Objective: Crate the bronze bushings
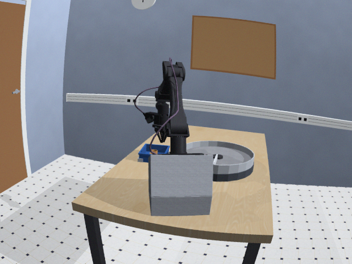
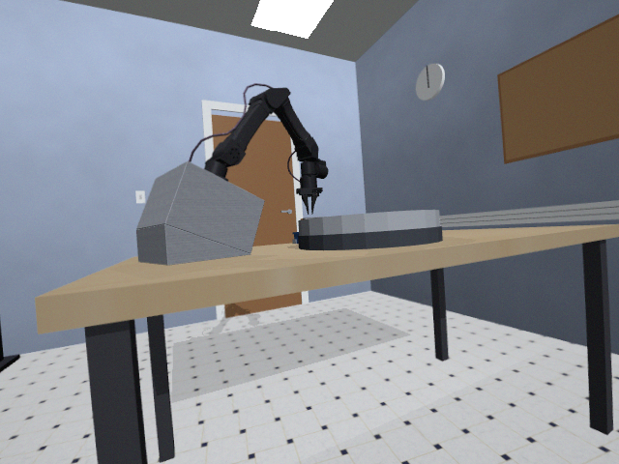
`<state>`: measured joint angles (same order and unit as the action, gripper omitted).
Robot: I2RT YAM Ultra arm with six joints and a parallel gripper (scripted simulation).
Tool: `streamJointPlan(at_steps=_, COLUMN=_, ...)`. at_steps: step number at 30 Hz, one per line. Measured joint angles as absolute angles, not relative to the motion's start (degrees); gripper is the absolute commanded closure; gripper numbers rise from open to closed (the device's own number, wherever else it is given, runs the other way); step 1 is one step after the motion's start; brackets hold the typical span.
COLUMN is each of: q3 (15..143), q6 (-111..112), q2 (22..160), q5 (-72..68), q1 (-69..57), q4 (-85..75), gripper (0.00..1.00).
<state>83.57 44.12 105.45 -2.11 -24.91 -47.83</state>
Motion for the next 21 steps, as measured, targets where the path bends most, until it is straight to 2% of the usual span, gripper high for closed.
streamJointPlan(at_steps=15, q3=62.2, q6=22.3, q2=92.6, q5=1.9, q1=-13.6, q4=-40.2, gripper=0.85)
streamJointPlan(at_steps=21, q3=53.0, q6=12.1, q2=86.9, q5=4.6, q1=-4.8, q4=-37.4, gripper=0.85)
